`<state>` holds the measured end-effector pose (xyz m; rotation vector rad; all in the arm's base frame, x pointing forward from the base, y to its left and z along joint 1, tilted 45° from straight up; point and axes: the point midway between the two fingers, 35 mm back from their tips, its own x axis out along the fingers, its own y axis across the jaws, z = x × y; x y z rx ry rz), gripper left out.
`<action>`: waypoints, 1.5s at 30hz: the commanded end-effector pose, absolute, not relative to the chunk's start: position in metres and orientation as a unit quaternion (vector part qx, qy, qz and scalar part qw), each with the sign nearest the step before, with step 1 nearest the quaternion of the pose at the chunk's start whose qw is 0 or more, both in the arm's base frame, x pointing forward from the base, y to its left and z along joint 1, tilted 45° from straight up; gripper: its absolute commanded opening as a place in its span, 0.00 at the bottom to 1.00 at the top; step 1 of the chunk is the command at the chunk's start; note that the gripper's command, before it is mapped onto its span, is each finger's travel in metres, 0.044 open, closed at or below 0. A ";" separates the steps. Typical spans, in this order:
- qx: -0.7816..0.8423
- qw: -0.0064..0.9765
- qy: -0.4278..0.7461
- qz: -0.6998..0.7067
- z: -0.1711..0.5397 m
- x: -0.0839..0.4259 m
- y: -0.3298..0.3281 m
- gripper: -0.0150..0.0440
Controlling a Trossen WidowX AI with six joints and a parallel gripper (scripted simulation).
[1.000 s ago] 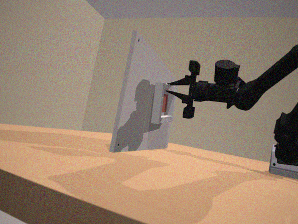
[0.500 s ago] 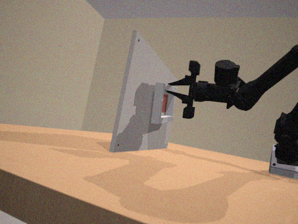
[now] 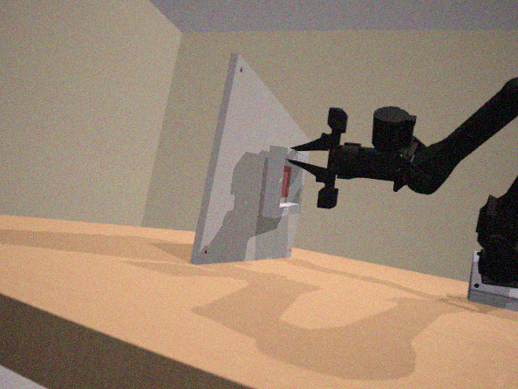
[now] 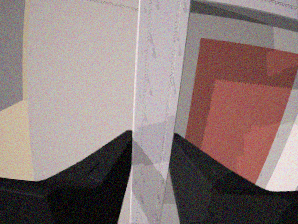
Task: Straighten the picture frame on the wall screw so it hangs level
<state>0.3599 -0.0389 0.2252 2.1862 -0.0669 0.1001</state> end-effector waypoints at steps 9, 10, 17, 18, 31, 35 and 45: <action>0.888 0.458 -0.030 0.040 0.224 0.360 -0.039 0.25; 0.888 0.458 -0.030 0.040 0.224 0.360 -0.039 0.25; 0.888 0.456 -0.030 0.040 0.224 0.360 -0.038 0.25; 0.889 0.456 -0.030 0.040 0.223 0.360 -0.038 0.25; 0.906 0.420 -0.029 0.041 0.223 0.360 -0.038 0.25; 0.909 0.413 -0.028 0.041 0.223 0.360 -0.038 0.25; 0.920 0.389 -0.027 0.042 0.222 0.360 -0.038 0.25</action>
